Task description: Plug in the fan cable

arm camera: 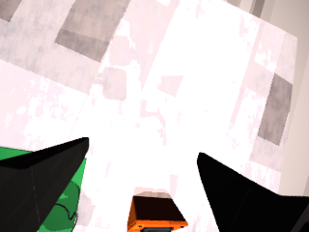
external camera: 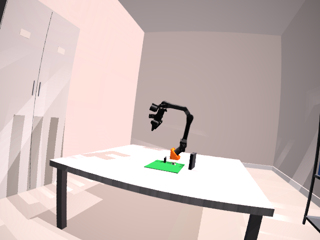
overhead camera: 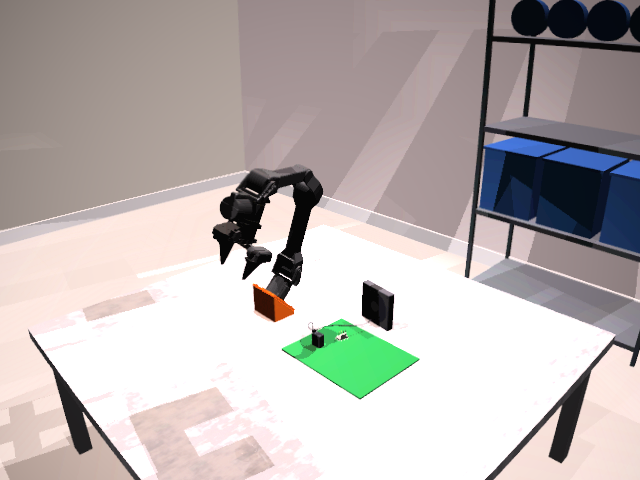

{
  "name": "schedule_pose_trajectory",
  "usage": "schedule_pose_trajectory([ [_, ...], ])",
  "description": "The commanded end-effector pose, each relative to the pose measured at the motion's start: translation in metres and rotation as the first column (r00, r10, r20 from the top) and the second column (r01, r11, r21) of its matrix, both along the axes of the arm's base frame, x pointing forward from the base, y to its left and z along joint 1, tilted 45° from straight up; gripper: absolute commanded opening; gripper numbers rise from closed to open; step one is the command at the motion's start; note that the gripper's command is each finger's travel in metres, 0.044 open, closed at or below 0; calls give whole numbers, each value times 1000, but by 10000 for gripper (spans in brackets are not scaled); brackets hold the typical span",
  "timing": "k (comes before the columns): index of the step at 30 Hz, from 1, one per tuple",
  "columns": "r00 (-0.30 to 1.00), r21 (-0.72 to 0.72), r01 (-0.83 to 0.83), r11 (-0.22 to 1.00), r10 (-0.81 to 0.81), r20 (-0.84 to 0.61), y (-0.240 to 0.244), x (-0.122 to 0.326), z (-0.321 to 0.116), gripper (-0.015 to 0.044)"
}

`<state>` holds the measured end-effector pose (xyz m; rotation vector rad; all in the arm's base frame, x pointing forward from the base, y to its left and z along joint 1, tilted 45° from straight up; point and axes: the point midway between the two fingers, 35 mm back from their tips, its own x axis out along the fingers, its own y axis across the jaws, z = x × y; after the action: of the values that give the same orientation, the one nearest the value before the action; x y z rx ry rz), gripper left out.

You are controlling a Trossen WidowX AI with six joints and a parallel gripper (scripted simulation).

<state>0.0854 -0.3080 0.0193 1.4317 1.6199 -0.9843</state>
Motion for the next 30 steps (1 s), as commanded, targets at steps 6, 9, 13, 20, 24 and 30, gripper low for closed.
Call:
schedule_pose_trajectory([
  [6,679,-3,-625,780,546,491,76,94,29,440],
  [9,519,-61,-735,676,617,592,98,113,36,440],
  [13,277,-166,-835,525,661,697,129,136,47,440],
  [20,-9,-313,-879,360,644,765,165,156,61,440],
  [24,-9,-313,-879,360,644,765,165,156,61,440],
  [30,-9,-313,-879,360,644,765,166,157,59,440],
])
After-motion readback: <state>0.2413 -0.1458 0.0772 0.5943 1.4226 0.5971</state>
